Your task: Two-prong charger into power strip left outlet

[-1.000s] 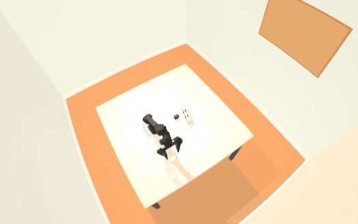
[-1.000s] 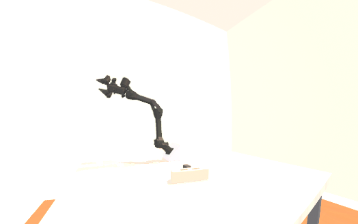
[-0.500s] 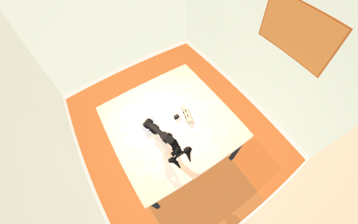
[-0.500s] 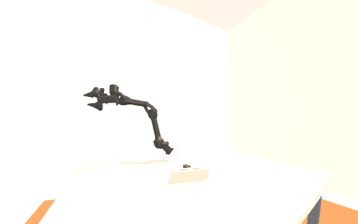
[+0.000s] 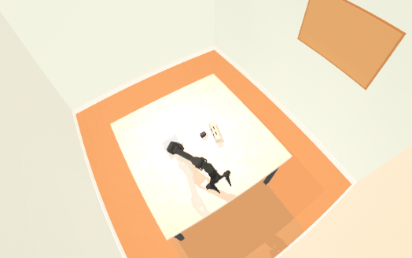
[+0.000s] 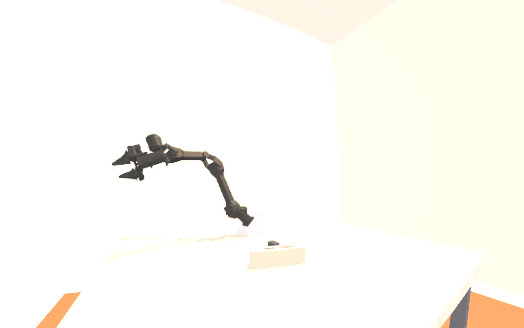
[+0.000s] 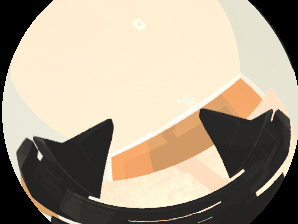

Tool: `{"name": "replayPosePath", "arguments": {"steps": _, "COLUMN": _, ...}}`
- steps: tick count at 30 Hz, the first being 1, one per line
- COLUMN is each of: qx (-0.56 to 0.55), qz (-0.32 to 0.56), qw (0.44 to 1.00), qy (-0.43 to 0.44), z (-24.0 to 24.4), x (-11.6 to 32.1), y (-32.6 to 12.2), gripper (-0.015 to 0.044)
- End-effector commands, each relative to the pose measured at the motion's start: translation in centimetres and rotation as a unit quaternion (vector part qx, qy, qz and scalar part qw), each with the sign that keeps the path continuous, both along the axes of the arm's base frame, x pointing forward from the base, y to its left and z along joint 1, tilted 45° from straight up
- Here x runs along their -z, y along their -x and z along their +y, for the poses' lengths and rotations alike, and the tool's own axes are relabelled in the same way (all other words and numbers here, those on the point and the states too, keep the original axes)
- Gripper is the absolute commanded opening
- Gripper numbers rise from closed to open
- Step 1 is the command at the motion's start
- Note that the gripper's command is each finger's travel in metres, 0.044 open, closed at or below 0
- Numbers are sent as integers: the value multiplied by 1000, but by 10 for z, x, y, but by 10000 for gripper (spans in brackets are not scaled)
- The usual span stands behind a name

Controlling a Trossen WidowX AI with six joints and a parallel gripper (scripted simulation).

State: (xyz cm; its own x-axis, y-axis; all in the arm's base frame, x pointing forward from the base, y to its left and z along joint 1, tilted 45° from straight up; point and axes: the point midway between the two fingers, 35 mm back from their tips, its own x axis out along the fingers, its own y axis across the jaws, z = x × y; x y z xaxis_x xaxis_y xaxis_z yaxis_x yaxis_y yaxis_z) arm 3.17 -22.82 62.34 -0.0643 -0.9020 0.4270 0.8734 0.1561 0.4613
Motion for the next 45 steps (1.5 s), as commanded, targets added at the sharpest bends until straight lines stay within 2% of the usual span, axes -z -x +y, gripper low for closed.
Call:
{"name": "replayPosePath", "arguments": {"steps": 1, "qx": -24, "qz": 17, "qw": 998, "qy": -52, "z": -27, "x": 27, "y": -26, "gripper": 440}}
{"name": "replayPosePath", "arguments": {"steps": 11, "qx": -75, "qz": 65, "qw": 984, "qy": -148, "z": -63, "x": 83, "y": -84, "gripper": 440}}
{"name": "replayPosePath", "arguments": {"steps": 22, "qx": -124, "qz": 132, "qw": 953, "qy": -243, "z": -79, "x": 150, "y": -149, "gripper": 440}}
{"name": "replayPosePath", "arguments": {"steps": 33, "qx": -169, "qz": 212, "qw": 906, "qy": -326, "z": -73, "x": 222, "y": -210, "gripper": 440}}
{"name": "replayPosePath", "arguments": {"steps": 45, "qx": -205, "qz": 305, "qw": 842, "qy": -395, "z": -44, "x": 299, "y": -264, "gripper": 440}}
